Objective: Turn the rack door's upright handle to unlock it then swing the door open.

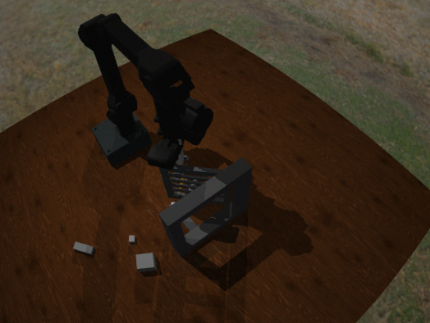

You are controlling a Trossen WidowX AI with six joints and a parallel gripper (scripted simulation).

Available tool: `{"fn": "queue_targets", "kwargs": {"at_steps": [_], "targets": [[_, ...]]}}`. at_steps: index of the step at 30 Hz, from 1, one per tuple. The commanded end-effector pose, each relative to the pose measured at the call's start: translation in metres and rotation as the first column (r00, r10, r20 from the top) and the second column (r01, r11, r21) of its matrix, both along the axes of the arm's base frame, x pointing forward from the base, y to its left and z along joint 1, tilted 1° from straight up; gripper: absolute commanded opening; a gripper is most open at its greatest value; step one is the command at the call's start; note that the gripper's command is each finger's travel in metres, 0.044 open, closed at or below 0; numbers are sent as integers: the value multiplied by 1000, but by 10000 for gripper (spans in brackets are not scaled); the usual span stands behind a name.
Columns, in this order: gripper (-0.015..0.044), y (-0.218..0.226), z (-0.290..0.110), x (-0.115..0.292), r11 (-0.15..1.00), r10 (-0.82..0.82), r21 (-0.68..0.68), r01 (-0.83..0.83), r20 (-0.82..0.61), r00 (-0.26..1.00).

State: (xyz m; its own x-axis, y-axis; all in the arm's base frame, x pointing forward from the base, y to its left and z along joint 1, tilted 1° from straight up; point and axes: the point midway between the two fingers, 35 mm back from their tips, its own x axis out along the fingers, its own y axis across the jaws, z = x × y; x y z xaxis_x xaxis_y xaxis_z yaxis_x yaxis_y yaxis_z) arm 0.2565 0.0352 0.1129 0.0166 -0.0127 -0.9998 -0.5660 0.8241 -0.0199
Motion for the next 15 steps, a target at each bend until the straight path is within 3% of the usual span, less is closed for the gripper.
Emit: {"fn": "queue_targets", "kwargs": {"at_steps": [1,15], "targets": [[22,4,0,0,997,-78,-3,78,12,997],[22,31,-1,-7,964,-267,5,267,13,964]]}}
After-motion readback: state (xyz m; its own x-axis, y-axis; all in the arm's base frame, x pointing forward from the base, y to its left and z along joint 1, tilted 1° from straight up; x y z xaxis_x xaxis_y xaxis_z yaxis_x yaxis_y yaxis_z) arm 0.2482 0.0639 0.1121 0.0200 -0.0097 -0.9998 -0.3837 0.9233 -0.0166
